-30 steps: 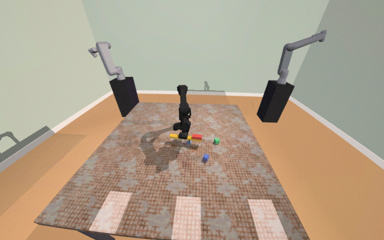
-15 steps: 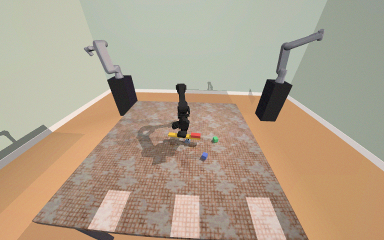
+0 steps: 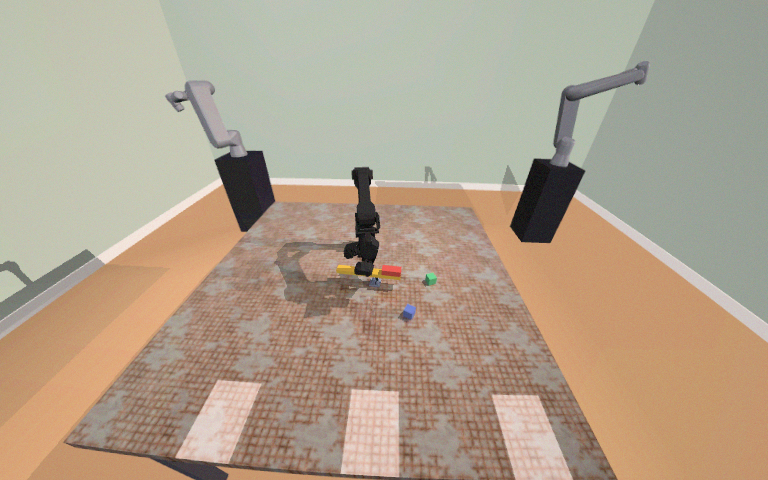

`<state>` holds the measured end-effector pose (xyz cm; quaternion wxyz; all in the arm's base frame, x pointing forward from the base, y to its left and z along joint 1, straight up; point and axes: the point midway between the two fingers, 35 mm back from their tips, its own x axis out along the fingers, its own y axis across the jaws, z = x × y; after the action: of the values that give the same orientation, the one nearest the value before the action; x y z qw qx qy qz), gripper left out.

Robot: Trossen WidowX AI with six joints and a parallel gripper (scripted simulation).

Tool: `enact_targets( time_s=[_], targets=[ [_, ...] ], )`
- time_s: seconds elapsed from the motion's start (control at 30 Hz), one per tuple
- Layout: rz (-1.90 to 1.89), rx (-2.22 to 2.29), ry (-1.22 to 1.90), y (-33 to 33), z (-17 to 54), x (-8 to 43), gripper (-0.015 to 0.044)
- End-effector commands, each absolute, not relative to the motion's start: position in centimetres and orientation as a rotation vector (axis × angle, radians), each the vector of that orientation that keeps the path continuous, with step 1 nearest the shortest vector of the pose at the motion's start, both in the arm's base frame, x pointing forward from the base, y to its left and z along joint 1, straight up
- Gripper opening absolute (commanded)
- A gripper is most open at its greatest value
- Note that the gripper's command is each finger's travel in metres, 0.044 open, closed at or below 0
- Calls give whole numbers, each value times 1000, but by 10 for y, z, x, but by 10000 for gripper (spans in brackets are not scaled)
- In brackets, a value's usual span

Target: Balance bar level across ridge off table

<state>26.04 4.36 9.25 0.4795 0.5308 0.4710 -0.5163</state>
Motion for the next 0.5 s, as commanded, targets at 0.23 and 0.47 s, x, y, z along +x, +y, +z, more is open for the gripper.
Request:
enact_targets(
  time_s=[0.23,0.47],
  targets=[
    [-1260,1295,1150,44,92,260,440],
    [-1260,1295,1149,44,136,264,440]
  ],
)
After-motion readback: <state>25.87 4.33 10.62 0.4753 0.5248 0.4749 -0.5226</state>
